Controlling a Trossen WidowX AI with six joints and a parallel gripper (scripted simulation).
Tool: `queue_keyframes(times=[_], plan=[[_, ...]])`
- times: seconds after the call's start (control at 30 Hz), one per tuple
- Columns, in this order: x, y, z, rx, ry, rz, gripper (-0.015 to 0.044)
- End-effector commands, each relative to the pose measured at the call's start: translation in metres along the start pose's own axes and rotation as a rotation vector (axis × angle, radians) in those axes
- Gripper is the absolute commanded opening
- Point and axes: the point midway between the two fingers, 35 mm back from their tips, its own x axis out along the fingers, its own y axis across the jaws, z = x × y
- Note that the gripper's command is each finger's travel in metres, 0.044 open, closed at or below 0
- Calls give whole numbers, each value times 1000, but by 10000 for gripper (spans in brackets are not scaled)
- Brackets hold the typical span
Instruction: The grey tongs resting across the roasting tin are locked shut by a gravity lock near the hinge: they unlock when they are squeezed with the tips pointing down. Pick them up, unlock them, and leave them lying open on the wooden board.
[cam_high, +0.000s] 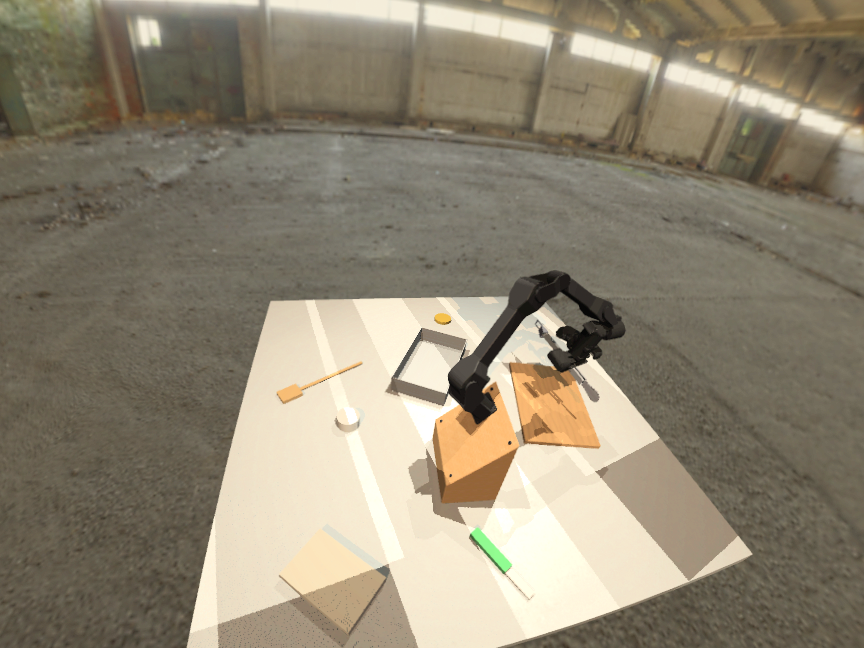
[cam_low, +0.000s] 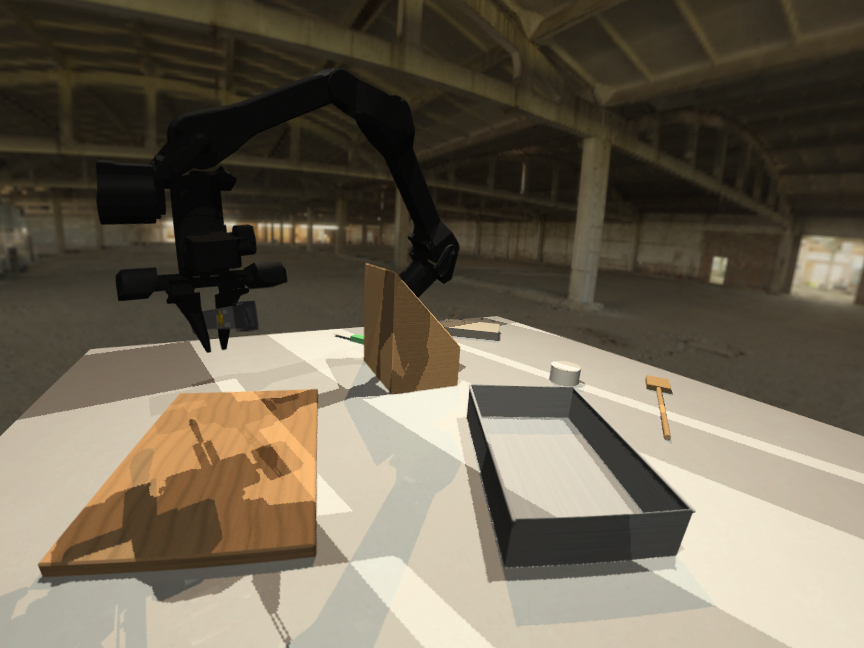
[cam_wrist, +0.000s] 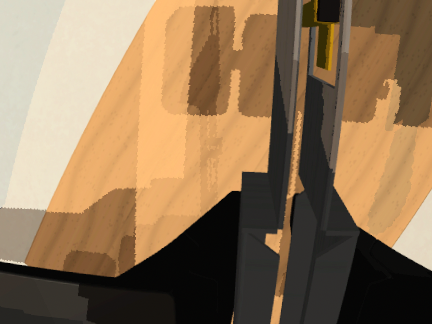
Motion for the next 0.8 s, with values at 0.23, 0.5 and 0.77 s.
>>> queue_keyframes(times=[0.23, 0.5, 0.77], plan=[[-10, -4, 11, -13, 245, -10, -150], [-8, -4, 11, -13, 245, -11, -150], [4, -6, 9, -9, 247, -14, -150]])
